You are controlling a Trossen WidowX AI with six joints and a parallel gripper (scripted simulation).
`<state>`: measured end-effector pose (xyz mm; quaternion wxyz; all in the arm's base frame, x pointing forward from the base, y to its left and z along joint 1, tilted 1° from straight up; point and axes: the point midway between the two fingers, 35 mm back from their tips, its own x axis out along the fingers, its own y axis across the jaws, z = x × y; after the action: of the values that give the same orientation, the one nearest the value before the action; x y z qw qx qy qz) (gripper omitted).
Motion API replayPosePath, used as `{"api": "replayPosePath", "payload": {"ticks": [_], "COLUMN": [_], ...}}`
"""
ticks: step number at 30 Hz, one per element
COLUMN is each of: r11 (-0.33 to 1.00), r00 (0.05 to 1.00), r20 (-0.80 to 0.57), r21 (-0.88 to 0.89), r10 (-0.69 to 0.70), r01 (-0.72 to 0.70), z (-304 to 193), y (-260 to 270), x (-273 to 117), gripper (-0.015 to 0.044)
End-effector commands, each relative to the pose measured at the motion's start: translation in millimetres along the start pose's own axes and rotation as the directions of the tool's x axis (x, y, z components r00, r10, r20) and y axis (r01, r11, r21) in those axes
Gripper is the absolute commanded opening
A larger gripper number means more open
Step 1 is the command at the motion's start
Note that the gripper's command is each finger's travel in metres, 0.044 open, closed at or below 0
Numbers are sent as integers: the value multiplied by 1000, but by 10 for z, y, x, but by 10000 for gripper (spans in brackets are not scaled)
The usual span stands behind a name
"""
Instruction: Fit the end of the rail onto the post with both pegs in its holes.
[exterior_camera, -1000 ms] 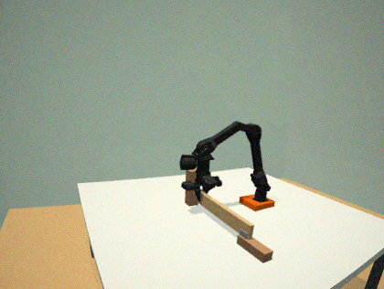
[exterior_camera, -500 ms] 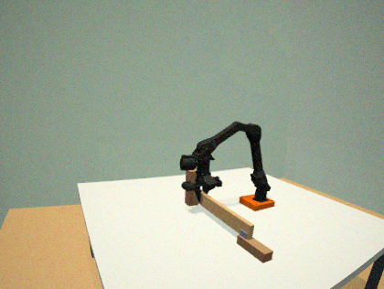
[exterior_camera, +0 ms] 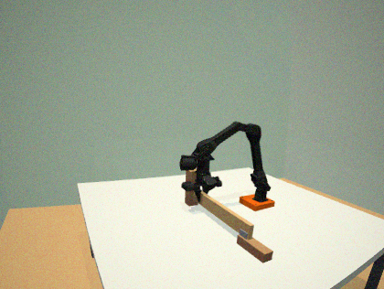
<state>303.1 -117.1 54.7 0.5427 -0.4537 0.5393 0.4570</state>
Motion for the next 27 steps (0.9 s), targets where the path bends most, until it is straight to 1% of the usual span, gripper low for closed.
{"api": "replayPosePath", "payload": {"ticks": [1,27], "r11": [1000,1000], "r00": [1000,1000], "r20": [-2,-2], "r21": [-2,-2], "r10": [-3,-3], "r01": [3,3], "z": [-24,13], "y": [-8,-18], "x": [-18,-50], "gripper": [0,0]}}
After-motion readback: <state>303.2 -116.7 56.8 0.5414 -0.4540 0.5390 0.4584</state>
